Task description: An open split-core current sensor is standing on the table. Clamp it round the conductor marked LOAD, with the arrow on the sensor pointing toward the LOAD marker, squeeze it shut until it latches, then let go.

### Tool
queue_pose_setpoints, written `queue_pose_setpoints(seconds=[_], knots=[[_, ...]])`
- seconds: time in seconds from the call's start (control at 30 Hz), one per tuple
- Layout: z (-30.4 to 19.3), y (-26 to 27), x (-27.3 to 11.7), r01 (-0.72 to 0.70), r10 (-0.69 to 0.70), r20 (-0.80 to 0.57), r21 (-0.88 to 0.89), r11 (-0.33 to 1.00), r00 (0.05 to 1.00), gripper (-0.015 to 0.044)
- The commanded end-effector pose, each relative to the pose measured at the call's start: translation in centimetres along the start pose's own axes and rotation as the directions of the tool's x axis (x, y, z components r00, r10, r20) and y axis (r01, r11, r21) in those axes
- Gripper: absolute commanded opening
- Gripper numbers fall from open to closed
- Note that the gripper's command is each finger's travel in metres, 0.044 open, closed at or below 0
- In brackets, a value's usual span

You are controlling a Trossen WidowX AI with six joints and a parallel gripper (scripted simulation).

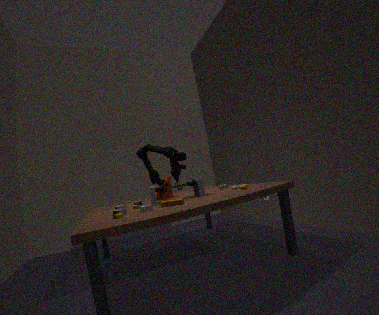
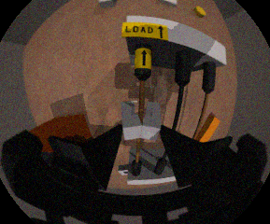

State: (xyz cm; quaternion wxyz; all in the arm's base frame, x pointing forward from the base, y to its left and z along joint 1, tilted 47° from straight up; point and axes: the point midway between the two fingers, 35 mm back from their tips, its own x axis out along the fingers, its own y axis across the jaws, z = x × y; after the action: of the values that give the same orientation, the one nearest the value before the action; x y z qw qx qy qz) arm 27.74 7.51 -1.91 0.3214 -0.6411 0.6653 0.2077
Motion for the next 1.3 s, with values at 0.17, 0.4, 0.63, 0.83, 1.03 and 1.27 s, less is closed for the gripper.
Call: queue_pose_setpoints(seconds=[0.17, 0.4, 0.63, 0.83, 1.03, 1.27], knots=[[0.03, 0.02, -0.09, 0.001, -0.001, 0.001, -0.001, 1.0, 1.0, 0.0], [0.03, 0.02, -0.09, 0.001, -0.001, 0.001, -0.001, 1.0, 1.0, 0.0], [0.03, 0.02, -0.09, 0.001, -0.001, 0.001, -0.001, 1.0, 1.0, 0.0], [0.03, 0.02, -0.09, 0.001, -0.001, 0.001, -0.001, 1.0, 1.0, 0.0079], [0.03, 0.02, -0.09, 0.001, -0.001, 0.001, -0.001, 1.0, 1.0, 0.0236], [0.03, 0.02, -0.09, 0.001, -0.001, 0.001, -0.001, 1.0, 1.0, 0.042]])
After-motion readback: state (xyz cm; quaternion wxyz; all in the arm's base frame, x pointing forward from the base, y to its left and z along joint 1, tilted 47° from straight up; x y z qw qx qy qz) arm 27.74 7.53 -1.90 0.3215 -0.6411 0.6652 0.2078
